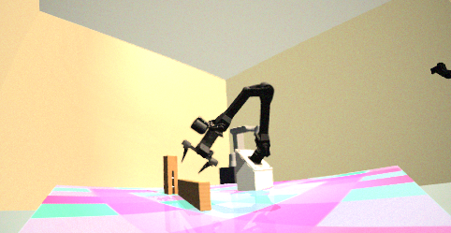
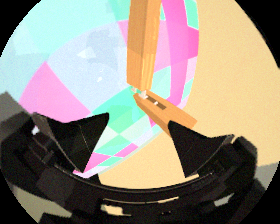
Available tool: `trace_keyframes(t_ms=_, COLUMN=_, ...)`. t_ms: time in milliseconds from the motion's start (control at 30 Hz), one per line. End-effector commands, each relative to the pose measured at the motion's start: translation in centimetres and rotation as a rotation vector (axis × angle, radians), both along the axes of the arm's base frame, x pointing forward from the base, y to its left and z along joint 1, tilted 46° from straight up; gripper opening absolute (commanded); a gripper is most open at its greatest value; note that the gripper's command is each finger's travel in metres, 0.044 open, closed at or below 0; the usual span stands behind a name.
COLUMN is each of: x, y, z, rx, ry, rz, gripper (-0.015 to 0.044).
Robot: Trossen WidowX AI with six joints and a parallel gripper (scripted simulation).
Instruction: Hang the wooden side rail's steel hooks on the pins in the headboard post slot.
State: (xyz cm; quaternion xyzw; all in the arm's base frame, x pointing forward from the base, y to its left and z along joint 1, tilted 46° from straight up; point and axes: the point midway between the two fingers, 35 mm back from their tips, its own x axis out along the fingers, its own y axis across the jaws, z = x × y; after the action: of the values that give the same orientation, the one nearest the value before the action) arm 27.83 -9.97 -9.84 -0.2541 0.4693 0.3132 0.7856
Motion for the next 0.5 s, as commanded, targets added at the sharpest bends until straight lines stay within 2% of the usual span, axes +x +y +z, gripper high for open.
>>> trace_keyframes(t_ms=0, x=0.21, y=0.04, z=0.33, rx=0.031, ry=0.044, rz=-0.182, gripper=0.0440)
trace_keyframes(t_ms=467, x=1.08, y=0.23, z=0.98, rx=0.203, ry=0.159, rz=-0.932, gripper=0.0440)
